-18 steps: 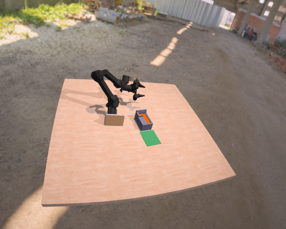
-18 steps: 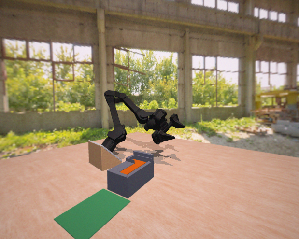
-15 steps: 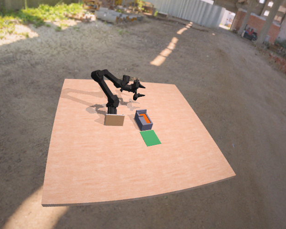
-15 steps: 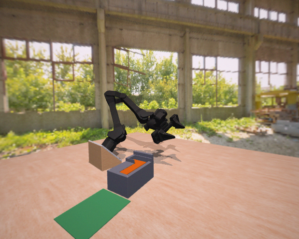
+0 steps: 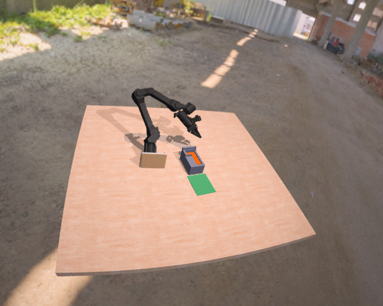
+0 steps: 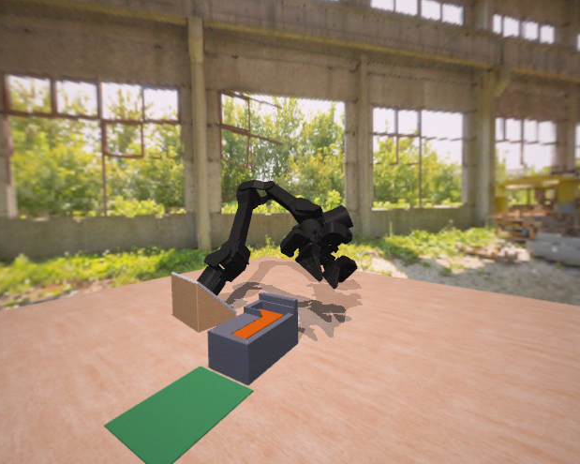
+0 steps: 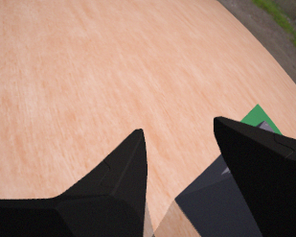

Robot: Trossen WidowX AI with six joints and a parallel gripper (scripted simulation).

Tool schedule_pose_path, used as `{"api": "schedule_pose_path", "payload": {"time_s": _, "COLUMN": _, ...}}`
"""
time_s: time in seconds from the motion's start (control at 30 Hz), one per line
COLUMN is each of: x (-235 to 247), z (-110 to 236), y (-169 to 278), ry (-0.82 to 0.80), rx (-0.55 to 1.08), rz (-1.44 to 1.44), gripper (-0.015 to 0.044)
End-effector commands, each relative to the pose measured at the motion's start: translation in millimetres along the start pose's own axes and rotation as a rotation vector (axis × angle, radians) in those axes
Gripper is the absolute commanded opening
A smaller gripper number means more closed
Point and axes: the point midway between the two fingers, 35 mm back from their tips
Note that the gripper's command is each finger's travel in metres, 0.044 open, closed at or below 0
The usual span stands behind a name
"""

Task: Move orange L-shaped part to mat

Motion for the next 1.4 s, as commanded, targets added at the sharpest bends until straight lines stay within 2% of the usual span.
{"api": "schedule_pose_path", "payload": {"time_s": 0.0, "x": -59, "z": -20, "y": 30, "ry": -0.063, "rx": 0.531, "rz": 0.307, "gripper": 0.0180}}
{"api": "schedule_pose_path", "payload": {"time_s": 0.1, "x": -78, "z": -15, "y": 37, "ry": -0.210, "rx": 0.692, "rz": 0.341, "gripper": 0.0180}}
{"api": "schedule_pose_path", "payload": {"time_s": 0.2, "x": -92, "z": -6, "y": 38, "ry": -0.408, "rx": 0.784, "rz": 0.336, "gripper": 0.0180}}
{"api": "schedule_pose_path", "payload": {"time_s": 0.3, "x": -104, "z": 6, "y": 30, "ry": -0.628, "rx": 0.788, "rz": 0.290, "gripper": 0.0180}}
{"api": "schedule_pose_path", "payload": {"time_s": 0.37, "x": -110, "z": 10, "y": 24, "ry": -0.718, "rx": 0.762, "rz": 0.262, "gripper": 0.0180}}
{"api": "schedule_pose_path", "payload": {"time_s": 0.97, "x": -109, "z": 10, "y": 24, "ry": -0.729, "rx": 0.758, "rz": 0.258, "gripper": 0.0180}}
{"api": "schedule_pose_path", "payload": {"time_s": 1.23, "x": -76, "z": -23, "y": 69, "ry": -0.731, "rx": 0.756, "rz": 0.258, "gripper": 0.0180}}
{"api": "schedule_pose_path", "payload": {"time_s": 1.37, "x": -72, "z": -26, "y": 74, "ry": -0.732, "rx": 0.756, "rz": 0.258, "gripper": 0.0180}}
Point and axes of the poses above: the point midway between the two fingers, 35 mm back from their tips, its own z axis back along the fingers, its own x axis across the jaws, y = z × x, and after that the axes turned 2 degrees about z, right-handed
